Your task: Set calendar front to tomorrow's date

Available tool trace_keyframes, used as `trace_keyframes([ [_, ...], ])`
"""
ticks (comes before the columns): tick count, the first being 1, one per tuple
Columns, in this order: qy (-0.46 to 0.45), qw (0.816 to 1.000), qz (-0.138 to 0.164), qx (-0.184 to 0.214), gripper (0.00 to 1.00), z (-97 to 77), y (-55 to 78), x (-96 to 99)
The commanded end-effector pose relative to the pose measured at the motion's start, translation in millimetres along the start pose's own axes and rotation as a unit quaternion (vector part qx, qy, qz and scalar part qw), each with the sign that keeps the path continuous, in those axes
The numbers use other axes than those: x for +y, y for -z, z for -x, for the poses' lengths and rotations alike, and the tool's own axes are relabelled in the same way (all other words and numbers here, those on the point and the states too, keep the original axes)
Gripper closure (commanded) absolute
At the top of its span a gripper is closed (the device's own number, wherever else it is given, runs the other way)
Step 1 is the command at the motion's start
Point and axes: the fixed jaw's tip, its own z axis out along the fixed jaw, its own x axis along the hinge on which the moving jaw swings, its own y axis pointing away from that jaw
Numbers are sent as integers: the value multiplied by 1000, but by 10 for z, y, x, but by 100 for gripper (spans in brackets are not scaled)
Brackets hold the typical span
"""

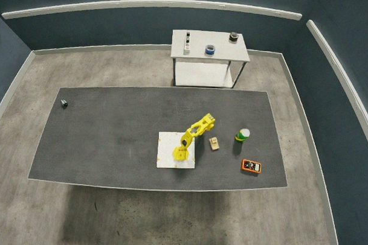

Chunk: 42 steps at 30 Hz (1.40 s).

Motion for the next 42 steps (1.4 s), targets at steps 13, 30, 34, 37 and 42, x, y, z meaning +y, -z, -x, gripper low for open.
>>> trace_keyframes([
  [13, -79, 997, -1, 11, 100, -6, 46, -22],
  [30, -263, 965, -4, 11, 100, 21, 33, -51],
  [34, -310, 951, -4, 11, 100, 27, 30, -61],
  [37, -343, 939, -4, 11, 100, 31, 27, -68],
  [42, -429, 903, -5, 10, 100, 42, 21, -89],
])
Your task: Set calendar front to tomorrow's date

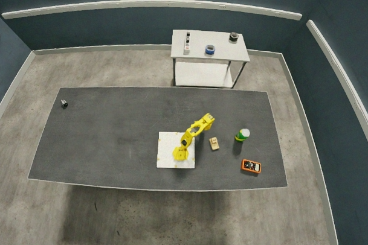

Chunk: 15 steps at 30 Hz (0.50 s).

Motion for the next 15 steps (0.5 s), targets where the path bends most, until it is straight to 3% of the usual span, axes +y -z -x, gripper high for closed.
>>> trace_keyframes([
  [1, -74, 997, -8, 6, 100, 16, 20, -26],
  [8, -216, 976, -8, 5, 100, 49, 11, -43],
  [10, -216, 976, -8, 5, 100, 49, 11, -43],
  [15, -319, 948, -9, 4, 100, 72, 4, -60],
])
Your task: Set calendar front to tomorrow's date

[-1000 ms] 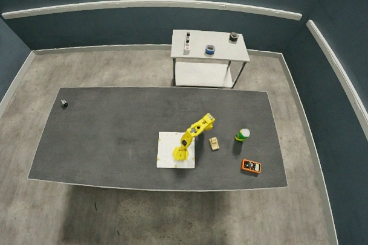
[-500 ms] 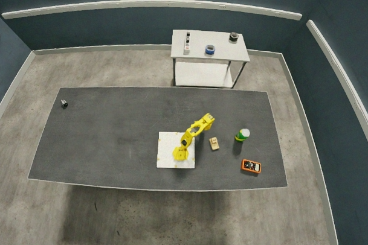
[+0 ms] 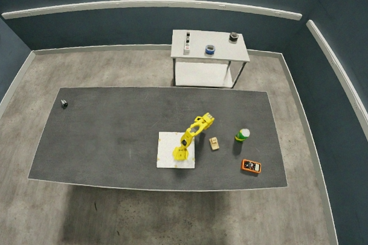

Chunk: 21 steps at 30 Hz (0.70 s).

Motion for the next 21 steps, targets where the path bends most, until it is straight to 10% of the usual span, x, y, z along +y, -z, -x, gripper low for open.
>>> trace_keyframes([
  [1, -84, 996, -5, 0, 100, 35, 3, -6],
  [12, -274, 962, -4, -1, 100, 84, -9, -21],
  [21, -444, 896, -4, -1, 100, 125, -21, -44],
])
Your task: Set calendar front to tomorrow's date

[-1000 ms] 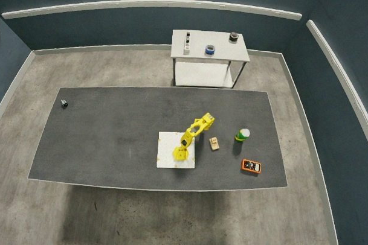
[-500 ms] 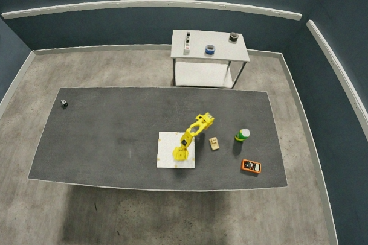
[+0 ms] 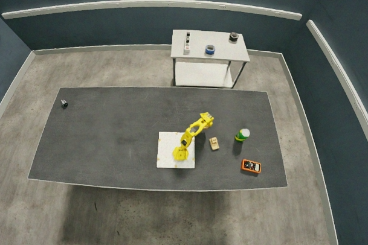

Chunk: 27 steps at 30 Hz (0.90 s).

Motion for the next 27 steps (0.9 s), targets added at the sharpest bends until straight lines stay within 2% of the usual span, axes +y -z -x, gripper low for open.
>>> trace_keyframes([
  [1, -78, 997, 2, 1, 100, 19, -19, 29],
  [6, -167, 986, 2, 1, 100, 42, -24, 32],
  [8, -167, 986, 2, 1, 100, 42, -24, 32],
  [19, -325, 946, 2, 2, 100, 79, -35, 30],
  [23, -367, 930, 2, 2, 100, 89, -38, 28],
  [25, -367, 930, 2, 2, 100, 89, -38, 28],
  [27, -385, 923, 2, 2, 100, 93, -39, 27],
])
